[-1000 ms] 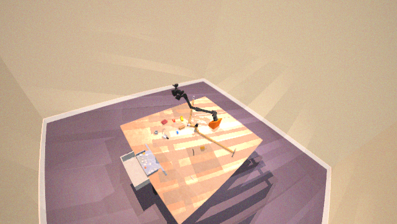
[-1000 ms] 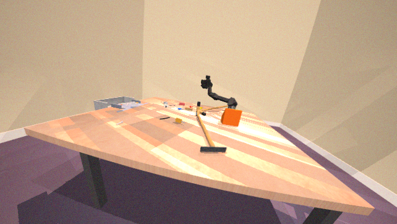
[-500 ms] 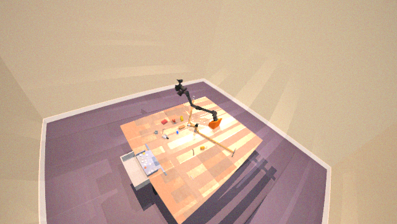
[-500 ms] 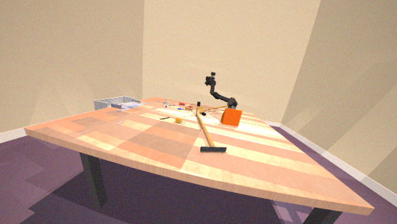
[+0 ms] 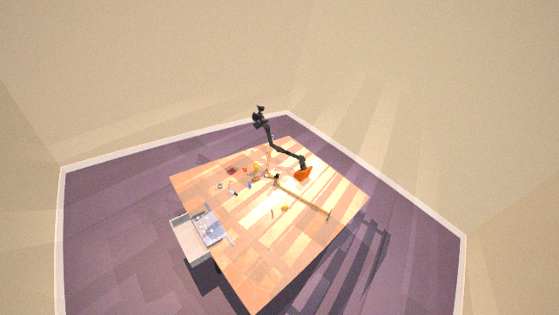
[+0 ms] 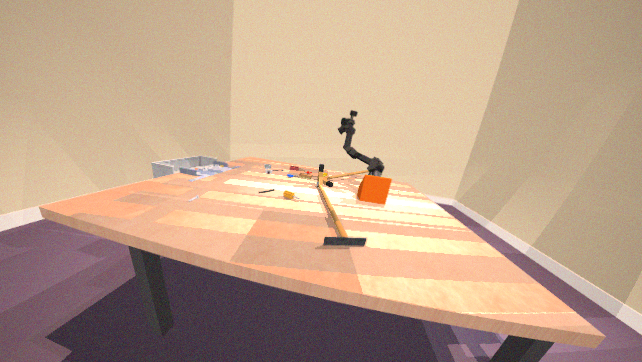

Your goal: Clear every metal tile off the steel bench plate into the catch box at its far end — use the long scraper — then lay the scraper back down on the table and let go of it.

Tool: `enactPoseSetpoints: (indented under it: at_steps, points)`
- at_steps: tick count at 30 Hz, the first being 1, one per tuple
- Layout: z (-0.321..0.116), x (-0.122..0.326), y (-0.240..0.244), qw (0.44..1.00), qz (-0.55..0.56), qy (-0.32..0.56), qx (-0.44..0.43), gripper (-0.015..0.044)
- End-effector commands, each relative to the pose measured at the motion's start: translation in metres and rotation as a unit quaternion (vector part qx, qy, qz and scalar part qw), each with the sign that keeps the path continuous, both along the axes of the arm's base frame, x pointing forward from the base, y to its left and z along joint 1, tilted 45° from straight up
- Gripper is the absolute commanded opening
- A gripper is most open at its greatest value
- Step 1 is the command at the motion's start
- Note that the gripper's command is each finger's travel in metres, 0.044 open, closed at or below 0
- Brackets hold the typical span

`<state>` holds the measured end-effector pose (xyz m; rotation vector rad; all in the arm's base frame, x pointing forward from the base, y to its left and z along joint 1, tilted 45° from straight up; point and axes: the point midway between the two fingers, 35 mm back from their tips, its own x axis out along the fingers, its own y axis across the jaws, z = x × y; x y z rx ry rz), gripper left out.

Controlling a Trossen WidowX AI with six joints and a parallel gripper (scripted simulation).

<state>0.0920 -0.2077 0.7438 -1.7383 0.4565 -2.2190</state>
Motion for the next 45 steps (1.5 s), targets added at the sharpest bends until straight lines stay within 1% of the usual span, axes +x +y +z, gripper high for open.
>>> enactPoseSetpoints:
  at_steps: [1,23,45]
  points:
    - [0.008,-0.020,0.020,0.999,-0.016,-0.012,-0.028,0.0440]
    - [0.027,-0.105,0.131,0.980,-0.090,-0.072,-0.165,0.0440]
    - [0.014,-0.169,0.253,0.931,-0.171,-0.127,-0.297,0.0440]
